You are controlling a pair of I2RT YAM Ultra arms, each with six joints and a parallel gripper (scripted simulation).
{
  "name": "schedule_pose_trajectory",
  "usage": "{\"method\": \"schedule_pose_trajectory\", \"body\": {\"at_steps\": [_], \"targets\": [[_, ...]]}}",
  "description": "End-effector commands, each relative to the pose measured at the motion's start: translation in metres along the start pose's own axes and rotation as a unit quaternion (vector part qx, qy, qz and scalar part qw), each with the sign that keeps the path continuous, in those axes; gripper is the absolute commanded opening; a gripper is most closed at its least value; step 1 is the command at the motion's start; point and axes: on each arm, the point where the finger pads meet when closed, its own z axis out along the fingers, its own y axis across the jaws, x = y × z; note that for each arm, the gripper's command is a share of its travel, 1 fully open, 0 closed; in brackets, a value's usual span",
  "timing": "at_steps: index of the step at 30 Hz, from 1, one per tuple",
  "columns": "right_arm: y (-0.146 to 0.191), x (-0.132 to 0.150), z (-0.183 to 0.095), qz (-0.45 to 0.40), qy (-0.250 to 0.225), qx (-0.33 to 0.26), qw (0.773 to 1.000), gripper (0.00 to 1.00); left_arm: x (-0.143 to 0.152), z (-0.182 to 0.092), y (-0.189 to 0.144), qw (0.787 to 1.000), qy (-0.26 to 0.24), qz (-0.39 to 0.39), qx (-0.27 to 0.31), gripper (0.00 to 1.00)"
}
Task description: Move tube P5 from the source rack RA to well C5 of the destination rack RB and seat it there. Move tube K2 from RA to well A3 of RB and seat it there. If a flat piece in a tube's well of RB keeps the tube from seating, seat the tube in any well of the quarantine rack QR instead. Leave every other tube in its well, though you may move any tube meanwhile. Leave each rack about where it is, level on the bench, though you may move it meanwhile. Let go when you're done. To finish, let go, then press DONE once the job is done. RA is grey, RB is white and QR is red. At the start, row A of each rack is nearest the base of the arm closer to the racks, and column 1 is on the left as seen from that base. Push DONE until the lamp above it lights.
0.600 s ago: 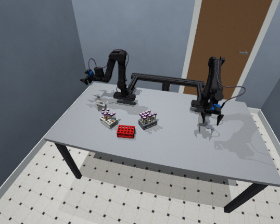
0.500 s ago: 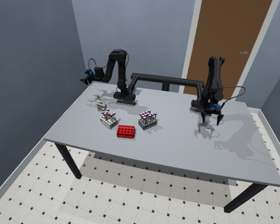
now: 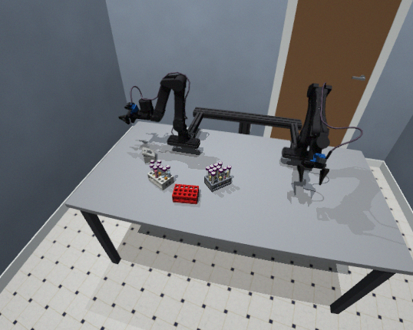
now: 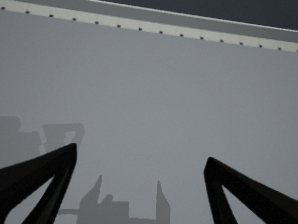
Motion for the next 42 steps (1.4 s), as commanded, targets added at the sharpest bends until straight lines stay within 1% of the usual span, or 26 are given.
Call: {"method": "schedule_pose_trajectory", "body": {"at_steps": [1, 7, 16, 20, 25, 31, 33, 38, 42], "targets": [[-0.002, -0.005, 0.001, 0.002, -0.007, 0.003, 1.000, 0.30, -0.005, -0.002, 0.000, 1.000, -0.007, 0.001, -0.001, 0.00], [-0.002, -0.005, 0.001, 0.002, -0.007, 0.003, 1.000, 0.30, -0.006, -0.002, 0.003, 1.000, -0.009, -0.002, -0.003, 0.00], [-0.002, -0.005, 0.001, 0.002, -0.007, 0.003, 1.000, 0.30, -0.013, -0.005, 0.017, 1.000, -0.019, -0.016, -0.017, 0.00], [-0.002, -0.005, 0.001, 0.002, -0.007, 0.003, 1.000, 0.30, -0.021, -0.008, 0.032, 0.999, -0.029, -0.031, -0.032, 0.00], [-0.002, -0.005, 0.001, 0.002, -0.007, 0.003, 1.000, 0.30, -0.033, -0.015, 0.060, 0.995, -0.048, -0.056, -0.060, 0.00], [-0.002, -0.005, 0.001, 0.002, -0.007, 0.003, 1.000, 0.30, -0.048, -0.032, 0.106, 0.987, -0.078, -0.095, -0.106, 0.00], [-0.002, -0.005, 0.001, 0.002, -0.007, 0.003, 1.000, 0.30, -0.048, -0.032, 0.106, 0.987, -0.078, -0.095, -0.106, 0.00], [-0.002, -0.005, 0.001, 0.002, -0.007, 0.003, 1.000, 0.30, -0.059, -0.054, 0.153, 0.973, -0.108, -0.131, -0.156, 0.00], [-0.002, -0.005, 0.001, 0.002, -0.007, 0.003, 1.000, 0.30, -0.064, -0.079, 0.195, 0.957, -0.134, -0.160, -0.201, 0.00]]}}
